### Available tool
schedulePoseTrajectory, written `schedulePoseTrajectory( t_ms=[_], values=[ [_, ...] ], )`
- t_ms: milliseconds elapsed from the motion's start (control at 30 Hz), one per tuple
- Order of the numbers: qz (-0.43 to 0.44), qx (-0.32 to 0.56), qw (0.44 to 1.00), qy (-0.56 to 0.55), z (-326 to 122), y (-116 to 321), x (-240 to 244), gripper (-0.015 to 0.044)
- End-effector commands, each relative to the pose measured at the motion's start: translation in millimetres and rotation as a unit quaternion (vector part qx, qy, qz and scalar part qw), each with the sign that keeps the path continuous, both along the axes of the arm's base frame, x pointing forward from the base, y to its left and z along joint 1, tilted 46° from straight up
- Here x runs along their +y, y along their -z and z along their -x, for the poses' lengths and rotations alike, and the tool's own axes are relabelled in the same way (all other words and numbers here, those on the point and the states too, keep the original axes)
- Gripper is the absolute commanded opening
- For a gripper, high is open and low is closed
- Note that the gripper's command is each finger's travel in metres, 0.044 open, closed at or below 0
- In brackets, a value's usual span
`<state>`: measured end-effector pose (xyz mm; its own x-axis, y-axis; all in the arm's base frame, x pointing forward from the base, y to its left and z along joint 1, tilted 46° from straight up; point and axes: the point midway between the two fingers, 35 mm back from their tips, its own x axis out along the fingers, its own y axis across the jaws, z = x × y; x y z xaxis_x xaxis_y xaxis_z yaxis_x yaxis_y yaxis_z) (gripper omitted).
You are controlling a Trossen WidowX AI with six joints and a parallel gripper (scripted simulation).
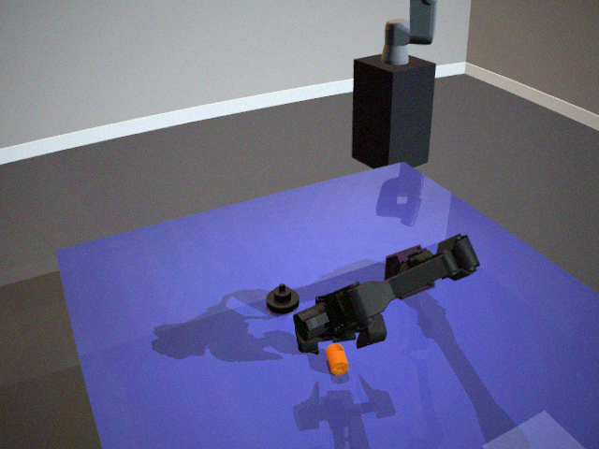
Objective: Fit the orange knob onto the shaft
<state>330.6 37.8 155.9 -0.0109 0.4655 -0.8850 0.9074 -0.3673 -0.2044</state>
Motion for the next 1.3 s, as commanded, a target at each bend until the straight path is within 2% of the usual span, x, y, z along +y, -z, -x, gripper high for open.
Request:
schedulePoseTrajectory(
  t_ms=[0, 767, 1033, 1267],
  values=[
    [-0.001, 0.002, 1.000, 0.002, 0, 5, 5, 0.0440],
    [-0.002, 0.002, 1.000, 0.002, -4, 29, 31, 0.0440],
    [-0.002, 0.002, 1.000, 0.002, -4, 29, 31, 0.0240],
    [-0.002, 0.002, 1.000, 0.002, -4, 29, 31, 0.0240]
  ],
)
